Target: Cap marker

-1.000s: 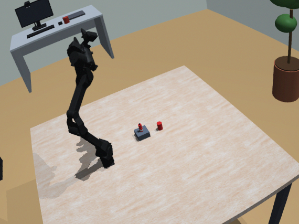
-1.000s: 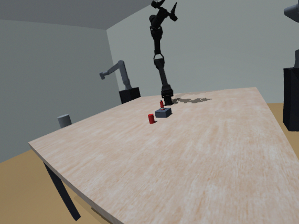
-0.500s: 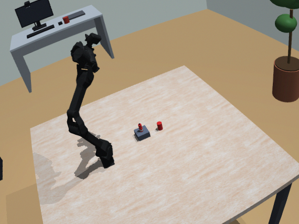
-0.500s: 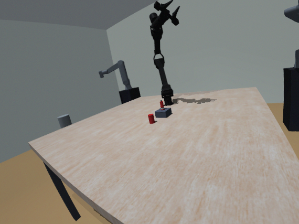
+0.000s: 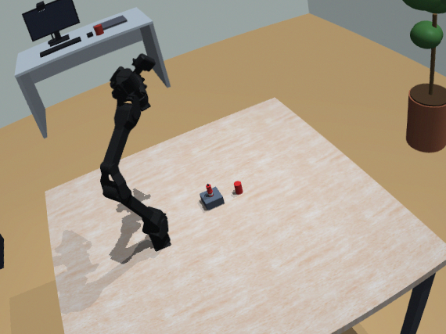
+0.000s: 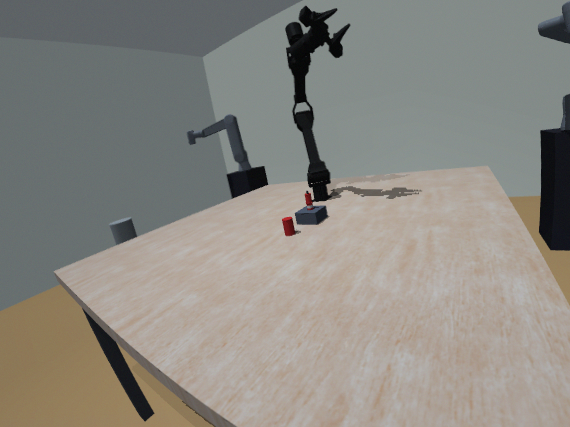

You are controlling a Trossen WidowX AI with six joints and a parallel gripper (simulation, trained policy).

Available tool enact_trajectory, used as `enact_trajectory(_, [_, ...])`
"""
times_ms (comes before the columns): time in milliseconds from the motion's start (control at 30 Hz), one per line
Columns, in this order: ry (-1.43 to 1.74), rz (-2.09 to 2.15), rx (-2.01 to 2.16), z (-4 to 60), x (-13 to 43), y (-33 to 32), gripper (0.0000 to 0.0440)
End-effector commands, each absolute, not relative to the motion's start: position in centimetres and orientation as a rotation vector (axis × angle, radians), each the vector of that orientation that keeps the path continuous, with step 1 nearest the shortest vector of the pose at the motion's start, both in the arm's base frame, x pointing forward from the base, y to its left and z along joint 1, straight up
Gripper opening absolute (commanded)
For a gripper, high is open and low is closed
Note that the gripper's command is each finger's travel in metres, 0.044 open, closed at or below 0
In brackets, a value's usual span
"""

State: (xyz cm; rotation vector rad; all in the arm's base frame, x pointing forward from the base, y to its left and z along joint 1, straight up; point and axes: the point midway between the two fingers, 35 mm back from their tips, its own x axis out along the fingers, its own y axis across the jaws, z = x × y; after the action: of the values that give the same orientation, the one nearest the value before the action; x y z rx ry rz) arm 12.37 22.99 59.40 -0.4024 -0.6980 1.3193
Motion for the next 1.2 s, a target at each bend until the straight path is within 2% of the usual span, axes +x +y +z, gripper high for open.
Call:
enact_trajectory(0, [-0.652,1.351,-0.429,58.1,12.8,23.6,0.0306])
enact_trajectory(467, [-0.504,1.429,-0.501,54.1,14.1,24.7,0.0326])
enact_trajectory(1167, [-0.28,1.519,-0.587,48.0,16.6,26.0,0.0327])
